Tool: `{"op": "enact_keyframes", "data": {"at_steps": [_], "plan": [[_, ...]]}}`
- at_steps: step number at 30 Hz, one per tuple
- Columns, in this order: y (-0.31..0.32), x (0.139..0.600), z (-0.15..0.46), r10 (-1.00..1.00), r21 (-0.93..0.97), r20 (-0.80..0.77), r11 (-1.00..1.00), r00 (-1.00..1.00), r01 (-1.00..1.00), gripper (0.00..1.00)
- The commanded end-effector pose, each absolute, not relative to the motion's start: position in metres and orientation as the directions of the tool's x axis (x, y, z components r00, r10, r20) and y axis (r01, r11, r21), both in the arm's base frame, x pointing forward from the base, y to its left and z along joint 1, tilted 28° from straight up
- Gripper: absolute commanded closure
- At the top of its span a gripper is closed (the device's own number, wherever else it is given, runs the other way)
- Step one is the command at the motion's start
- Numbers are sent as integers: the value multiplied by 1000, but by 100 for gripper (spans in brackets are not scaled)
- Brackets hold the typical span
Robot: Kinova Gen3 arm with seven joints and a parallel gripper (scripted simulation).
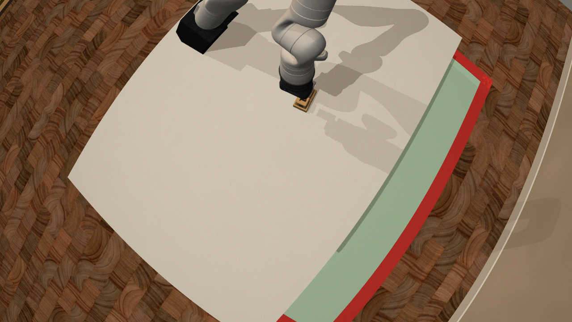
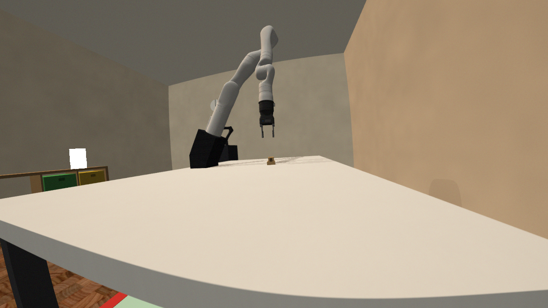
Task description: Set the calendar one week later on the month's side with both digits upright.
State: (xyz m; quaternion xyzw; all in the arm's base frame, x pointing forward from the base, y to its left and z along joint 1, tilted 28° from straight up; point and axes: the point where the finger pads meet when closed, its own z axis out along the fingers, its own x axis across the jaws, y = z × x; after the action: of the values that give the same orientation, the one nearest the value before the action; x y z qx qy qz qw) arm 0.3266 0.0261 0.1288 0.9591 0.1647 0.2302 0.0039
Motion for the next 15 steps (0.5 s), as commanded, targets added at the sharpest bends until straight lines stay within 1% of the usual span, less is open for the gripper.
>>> {"op": "enact_keyframes", "data": {"at_steps": [1, 15], "plan": [[32, 328, 136, 323, 76, 457, -942, 829, 326, 0], [31, 322, 148, 323, 76, 457, -942, 828, 326, 0]]}}
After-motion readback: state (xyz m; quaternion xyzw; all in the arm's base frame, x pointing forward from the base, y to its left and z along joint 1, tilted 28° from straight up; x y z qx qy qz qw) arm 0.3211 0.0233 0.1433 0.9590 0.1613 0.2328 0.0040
